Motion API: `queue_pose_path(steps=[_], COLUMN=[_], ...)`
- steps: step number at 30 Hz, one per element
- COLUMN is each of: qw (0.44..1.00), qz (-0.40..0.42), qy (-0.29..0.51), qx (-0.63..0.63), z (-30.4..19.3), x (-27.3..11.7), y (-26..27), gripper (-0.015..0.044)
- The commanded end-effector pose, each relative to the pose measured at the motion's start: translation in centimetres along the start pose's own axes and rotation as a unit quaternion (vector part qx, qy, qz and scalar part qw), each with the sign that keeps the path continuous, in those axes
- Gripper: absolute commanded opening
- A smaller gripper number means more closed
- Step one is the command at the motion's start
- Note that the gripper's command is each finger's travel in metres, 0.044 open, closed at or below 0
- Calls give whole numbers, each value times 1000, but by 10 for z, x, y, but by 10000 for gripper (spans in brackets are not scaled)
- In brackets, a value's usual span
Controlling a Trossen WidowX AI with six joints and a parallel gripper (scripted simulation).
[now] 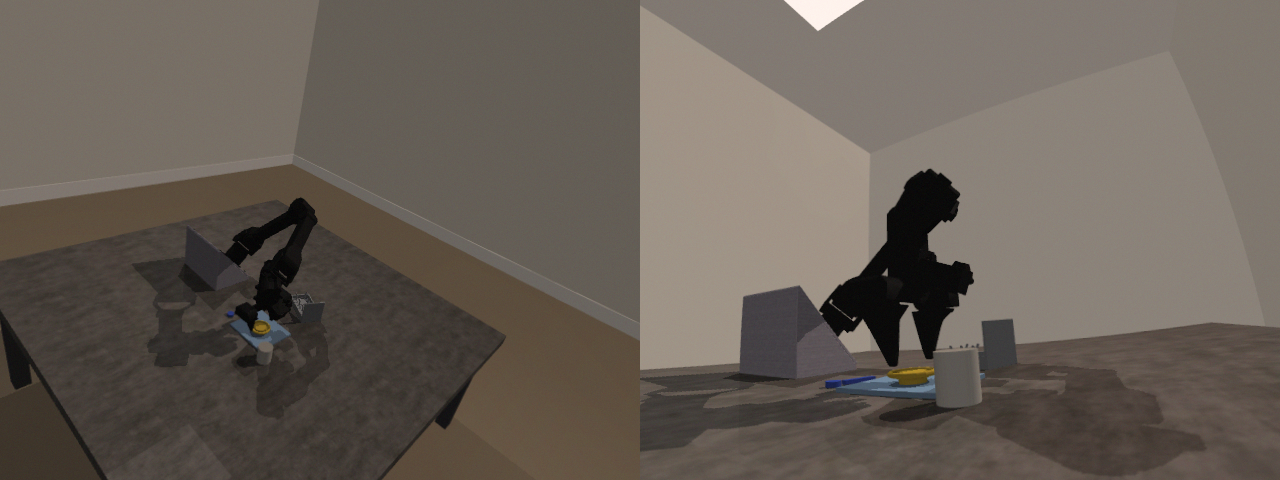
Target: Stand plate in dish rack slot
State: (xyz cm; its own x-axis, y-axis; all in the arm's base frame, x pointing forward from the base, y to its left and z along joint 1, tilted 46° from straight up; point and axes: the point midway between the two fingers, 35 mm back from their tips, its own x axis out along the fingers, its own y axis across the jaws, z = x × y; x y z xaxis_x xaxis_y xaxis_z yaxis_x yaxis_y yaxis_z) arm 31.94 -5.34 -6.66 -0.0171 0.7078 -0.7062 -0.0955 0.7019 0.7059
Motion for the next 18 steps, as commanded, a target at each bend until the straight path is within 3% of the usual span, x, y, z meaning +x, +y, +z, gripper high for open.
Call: queue_pose_path(steps=[1,13,15,18], qw=[1000,1000,1000,1000], qz=[3,4,4,4], qy=[1,1,1,1], qx=[4,4,4,4], z=[-2,-4,-4,-4], x=[8,24,24,24], y=[1,3,3,3], gripper=[400,400,358,358])
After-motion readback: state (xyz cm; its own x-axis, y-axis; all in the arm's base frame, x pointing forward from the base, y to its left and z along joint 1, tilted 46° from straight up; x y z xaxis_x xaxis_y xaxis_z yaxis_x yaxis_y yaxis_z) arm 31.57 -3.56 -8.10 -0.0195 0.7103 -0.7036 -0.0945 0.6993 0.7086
